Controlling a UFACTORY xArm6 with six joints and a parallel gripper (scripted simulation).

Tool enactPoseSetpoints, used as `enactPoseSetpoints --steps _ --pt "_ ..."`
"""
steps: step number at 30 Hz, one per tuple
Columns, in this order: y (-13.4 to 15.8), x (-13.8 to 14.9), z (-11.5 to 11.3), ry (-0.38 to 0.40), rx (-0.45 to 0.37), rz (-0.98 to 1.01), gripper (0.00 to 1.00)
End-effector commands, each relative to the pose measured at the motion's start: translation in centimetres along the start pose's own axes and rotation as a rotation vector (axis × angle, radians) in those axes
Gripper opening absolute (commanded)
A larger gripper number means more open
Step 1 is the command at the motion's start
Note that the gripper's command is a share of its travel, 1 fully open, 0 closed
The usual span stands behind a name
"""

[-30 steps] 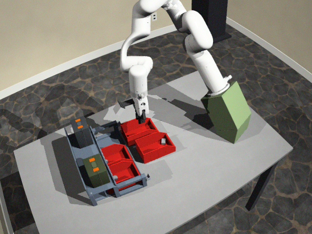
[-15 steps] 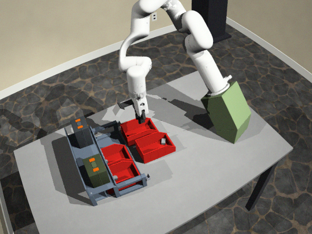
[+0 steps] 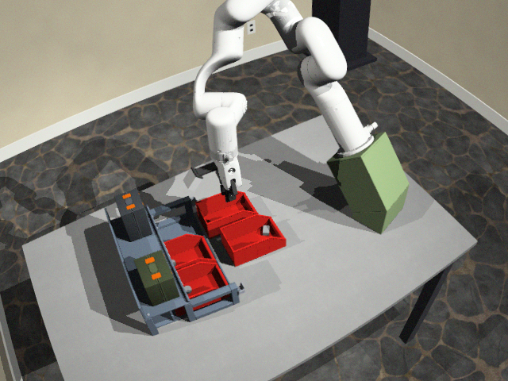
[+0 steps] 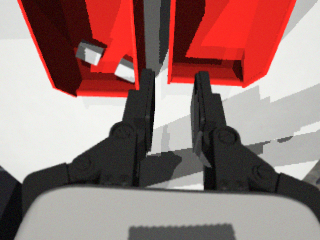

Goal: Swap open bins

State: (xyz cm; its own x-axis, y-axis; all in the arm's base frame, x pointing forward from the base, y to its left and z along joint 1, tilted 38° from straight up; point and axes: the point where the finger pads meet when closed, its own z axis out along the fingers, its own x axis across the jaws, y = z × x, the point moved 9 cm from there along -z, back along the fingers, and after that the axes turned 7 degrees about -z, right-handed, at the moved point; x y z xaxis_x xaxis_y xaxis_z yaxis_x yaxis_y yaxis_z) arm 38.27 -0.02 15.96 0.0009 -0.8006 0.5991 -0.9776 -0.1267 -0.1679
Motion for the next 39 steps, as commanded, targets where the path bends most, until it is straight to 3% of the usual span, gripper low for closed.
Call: enactPoseSetpoints --steps 1,39 --pt "-0.1 0.0 0.2 -0.001 -0.001 0.001 0.26" --pt "-0.1 -0.2 5.9 -0.001 -0.002 0.000 0.26"
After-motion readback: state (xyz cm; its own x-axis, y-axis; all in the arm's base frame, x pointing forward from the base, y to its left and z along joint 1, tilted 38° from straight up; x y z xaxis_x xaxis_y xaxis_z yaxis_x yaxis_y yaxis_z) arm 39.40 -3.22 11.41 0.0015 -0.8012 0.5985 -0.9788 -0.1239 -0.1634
